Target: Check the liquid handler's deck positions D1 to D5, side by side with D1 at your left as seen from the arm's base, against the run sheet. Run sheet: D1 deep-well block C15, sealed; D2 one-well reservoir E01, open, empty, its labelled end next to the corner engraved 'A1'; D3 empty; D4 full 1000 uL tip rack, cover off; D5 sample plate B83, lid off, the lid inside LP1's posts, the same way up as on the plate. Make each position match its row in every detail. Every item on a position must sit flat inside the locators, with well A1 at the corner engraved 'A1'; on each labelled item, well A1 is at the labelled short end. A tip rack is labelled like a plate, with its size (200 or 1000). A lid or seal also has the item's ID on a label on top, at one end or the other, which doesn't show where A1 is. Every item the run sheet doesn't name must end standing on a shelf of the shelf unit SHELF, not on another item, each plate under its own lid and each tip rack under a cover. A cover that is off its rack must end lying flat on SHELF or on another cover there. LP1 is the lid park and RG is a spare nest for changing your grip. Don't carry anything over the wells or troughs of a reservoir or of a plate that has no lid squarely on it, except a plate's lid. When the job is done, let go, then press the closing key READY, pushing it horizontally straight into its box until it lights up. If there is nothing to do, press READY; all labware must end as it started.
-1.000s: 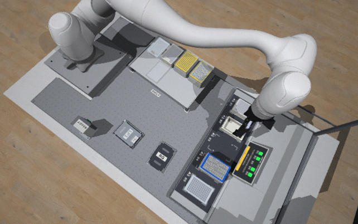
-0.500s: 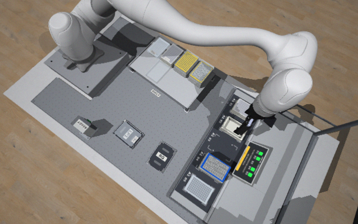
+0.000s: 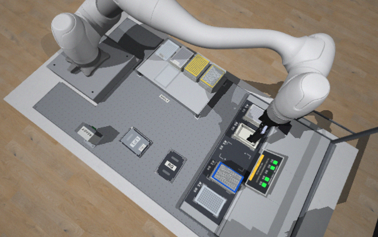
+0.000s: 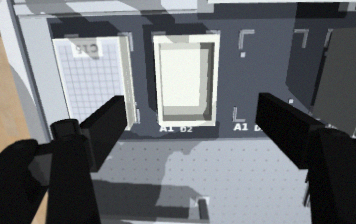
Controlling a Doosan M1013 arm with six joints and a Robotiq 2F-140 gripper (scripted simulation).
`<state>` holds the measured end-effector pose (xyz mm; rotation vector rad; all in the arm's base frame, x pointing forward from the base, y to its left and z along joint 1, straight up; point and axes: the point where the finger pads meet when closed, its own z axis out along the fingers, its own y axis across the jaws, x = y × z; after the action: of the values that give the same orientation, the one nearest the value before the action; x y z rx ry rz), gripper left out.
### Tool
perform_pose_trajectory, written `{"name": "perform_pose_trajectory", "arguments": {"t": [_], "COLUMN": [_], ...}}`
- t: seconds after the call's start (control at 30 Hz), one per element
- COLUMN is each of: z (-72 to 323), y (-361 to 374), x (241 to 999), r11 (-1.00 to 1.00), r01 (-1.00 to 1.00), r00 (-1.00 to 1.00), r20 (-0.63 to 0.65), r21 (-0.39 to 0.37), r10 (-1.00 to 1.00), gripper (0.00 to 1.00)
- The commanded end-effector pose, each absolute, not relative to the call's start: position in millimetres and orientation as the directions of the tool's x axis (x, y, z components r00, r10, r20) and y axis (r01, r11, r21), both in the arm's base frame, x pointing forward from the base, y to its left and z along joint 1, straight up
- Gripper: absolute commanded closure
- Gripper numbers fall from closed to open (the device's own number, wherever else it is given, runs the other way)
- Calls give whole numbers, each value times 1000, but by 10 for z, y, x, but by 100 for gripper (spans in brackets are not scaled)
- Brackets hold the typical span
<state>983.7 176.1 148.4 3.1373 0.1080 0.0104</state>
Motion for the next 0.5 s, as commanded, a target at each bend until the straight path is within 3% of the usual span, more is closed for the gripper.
{"name": "perform_pose_trajectory", "arguments": {"t": [0.0, 0.47], "z": [1499, 1498], "y": [1762, 2262], "x": [9839, 9805], "r11": [-998, -998], "r01": [69, 69], "r00": [998, 998], "r20": [8, 8], "r21": [2, 2], "r10": [69, 69], "gripper": [21, 21]}}
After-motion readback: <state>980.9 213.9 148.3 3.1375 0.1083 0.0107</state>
